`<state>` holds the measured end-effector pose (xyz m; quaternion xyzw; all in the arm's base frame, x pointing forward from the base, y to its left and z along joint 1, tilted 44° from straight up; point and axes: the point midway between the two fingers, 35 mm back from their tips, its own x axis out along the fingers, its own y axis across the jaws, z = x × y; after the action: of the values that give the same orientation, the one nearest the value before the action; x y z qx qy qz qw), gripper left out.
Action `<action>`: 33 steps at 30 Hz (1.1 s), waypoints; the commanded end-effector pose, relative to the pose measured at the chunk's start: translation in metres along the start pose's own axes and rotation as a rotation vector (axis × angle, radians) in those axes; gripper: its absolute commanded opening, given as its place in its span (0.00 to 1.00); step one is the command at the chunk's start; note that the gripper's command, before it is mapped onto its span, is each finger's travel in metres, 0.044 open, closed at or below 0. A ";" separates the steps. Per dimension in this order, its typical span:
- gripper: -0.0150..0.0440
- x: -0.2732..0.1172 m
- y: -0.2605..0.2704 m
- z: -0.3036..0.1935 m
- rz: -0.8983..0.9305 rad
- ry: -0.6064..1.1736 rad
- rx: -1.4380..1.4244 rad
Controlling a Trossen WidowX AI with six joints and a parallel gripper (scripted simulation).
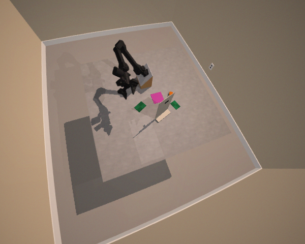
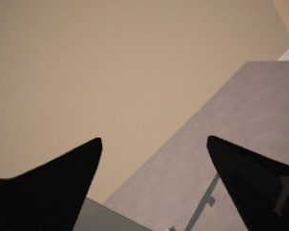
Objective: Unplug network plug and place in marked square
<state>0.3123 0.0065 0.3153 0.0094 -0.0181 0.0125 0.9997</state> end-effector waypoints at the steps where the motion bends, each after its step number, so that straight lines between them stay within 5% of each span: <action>1: 0.89 0.000 0.001 -0.002 0.004 0.004 0.004; 10: 0.52 -0.002 0.031 -0.084 0.190 0.223 0.234; 24: 0.52 -0.049 0.072 -0.202 0.354 0.644 0.694; 33: 0.52 -0.053 0.073 -0.207 0.358 0.665 0.718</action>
<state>0.2676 0.0812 0.1111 0.3354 0.2979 0.1898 0.8733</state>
